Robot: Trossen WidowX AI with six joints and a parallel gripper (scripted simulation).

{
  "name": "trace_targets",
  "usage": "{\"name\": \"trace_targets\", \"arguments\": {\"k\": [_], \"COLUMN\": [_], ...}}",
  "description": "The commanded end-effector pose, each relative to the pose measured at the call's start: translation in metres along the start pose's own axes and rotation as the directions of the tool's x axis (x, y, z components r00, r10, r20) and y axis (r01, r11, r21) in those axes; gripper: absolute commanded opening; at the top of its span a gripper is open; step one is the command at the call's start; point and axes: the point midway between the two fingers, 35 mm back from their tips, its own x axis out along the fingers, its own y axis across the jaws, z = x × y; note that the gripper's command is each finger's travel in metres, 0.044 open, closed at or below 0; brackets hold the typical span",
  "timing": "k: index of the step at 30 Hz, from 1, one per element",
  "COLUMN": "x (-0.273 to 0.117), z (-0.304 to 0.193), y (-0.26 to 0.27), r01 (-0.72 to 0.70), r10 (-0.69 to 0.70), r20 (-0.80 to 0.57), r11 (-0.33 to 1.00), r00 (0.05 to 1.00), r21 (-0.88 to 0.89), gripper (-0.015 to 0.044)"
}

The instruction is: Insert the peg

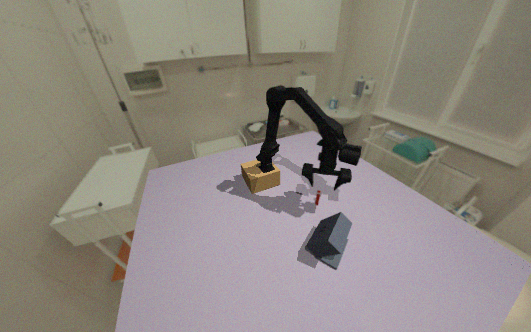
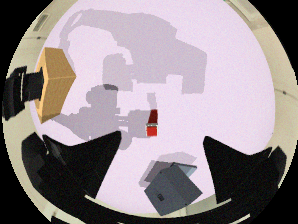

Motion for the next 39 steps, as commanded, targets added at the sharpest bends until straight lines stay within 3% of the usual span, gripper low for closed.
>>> {"name": "trace_targets", "arguments": {"k": [1, 39], "x": [0.000, 0.048], "z": [-0.003, -0.004], "y": [0.012, 0.013], "r01": [-0.025, -0.026], "r10": [0.024, 0.025], "r20": [-0.008, -0.008], "r11": [0.996, 0.995], "r00": [1.000, 1.000], "r21": [-0.089, -0.093], "gripper": [0.0440, 0.0440]}}
